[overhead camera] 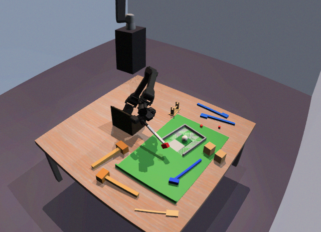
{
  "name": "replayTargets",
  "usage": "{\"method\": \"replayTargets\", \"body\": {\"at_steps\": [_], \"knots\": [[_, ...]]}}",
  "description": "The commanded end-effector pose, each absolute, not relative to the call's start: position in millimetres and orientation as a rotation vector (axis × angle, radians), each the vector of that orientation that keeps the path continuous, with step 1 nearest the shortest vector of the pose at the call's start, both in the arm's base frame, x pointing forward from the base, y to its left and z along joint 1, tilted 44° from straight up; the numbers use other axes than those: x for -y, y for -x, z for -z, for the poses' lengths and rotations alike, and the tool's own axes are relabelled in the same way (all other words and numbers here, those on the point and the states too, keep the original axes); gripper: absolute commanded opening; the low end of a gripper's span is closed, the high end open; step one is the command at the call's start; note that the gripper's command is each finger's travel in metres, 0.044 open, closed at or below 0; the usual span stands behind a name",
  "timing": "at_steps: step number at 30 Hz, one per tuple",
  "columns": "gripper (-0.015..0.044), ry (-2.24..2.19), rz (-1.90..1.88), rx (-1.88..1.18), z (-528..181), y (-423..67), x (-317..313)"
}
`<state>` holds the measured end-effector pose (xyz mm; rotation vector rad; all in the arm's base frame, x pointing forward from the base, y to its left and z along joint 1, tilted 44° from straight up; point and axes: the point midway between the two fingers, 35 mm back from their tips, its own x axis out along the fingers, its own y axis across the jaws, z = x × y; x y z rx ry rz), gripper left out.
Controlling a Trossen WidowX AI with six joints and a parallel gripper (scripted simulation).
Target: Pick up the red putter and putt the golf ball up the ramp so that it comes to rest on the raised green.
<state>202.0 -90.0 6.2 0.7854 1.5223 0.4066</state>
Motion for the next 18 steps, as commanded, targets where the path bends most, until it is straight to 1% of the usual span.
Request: {"method": "replayTargets", "body": {"at_steps": [1,18], "knots": [[0.0000,-0.787,-0.404,-1.521,-5.8,-202.0,90.2],[0.0000,-0.787,-0.404,-1.521,-5.8,-202.0,90.2]]}}
